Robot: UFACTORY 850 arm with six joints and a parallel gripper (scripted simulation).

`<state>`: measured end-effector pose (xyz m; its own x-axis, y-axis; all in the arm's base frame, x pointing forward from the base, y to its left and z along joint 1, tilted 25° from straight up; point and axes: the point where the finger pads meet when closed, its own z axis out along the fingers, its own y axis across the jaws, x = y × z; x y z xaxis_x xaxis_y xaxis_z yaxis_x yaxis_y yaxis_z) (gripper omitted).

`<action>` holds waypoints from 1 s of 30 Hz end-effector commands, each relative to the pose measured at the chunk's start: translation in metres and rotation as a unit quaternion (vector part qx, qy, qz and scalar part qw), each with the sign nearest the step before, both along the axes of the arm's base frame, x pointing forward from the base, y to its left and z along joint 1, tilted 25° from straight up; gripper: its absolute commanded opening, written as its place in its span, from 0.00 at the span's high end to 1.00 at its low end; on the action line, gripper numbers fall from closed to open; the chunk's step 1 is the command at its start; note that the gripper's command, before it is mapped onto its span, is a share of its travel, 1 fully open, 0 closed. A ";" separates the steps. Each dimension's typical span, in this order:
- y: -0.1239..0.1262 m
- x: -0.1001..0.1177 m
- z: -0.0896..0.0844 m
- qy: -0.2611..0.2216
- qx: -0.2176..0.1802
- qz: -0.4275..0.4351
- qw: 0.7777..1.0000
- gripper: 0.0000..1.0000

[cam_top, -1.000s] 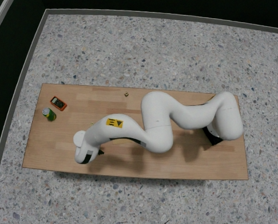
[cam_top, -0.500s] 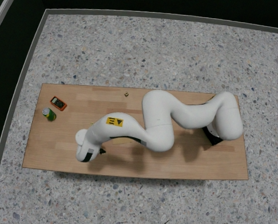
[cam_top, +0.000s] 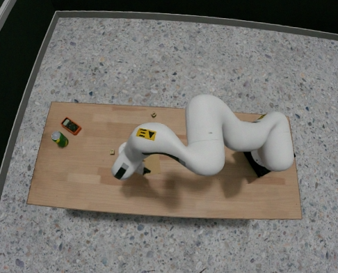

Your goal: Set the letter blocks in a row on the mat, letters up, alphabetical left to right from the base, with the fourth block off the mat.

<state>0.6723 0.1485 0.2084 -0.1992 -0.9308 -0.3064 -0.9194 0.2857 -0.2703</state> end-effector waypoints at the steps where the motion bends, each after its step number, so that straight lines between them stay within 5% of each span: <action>1: -0.012 -0.014 -0.006 -0.006 0.003 0.001 1.000 0.00; 30: -0.020 -0.025 -0.011 -0.006 -0.001 -0.002 1.000 0.00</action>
